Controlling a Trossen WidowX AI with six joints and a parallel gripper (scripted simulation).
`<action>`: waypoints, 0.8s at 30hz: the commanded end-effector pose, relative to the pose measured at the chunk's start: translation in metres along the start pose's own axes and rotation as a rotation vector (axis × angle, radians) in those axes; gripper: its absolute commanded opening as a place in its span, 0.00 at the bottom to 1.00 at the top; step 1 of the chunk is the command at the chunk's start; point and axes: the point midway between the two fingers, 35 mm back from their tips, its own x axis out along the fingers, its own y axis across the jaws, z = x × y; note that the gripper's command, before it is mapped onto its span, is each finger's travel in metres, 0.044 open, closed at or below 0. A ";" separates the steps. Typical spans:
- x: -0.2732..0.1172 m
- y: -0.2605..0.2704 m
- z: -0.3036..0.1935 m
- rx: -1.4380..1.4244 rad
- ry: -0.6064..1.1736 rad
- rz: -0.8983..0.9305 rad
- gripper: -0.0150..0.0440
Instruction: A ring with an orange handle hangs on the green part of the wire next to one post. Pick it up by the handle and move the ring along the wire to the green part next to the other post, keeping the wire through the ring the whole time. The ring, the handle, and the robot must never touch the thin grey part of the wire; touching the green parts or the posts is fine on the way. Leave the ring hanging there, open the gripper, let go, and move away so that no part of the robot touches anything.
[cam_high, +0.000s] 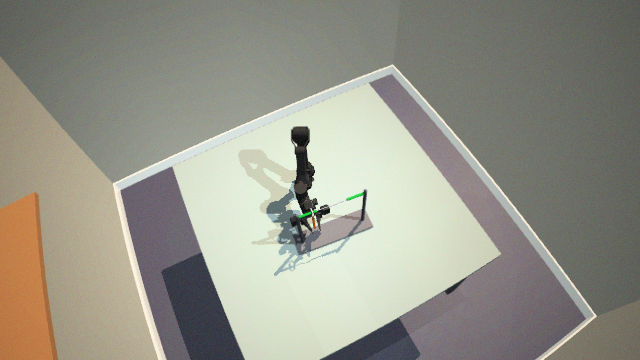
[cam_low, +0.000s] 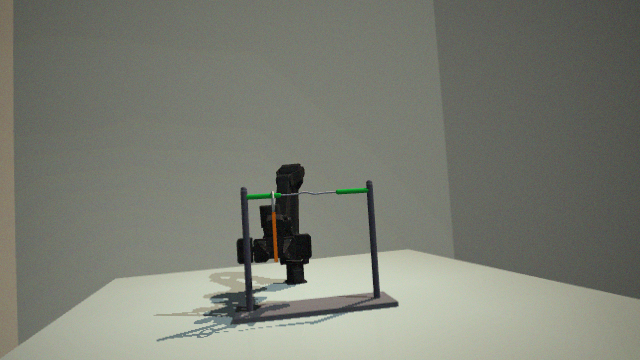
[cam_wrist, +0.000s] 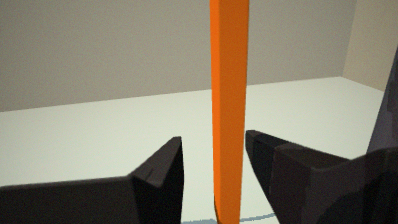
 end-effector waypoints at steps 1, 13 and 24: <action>0.000 0.000 0.000 0.000 0.000 0.000 0.48; 0.000 0.000 0.000 0.000 0.000 0.000 0.00; 0.000 0.001 0.004 0.001 -0.001 0.000 0.00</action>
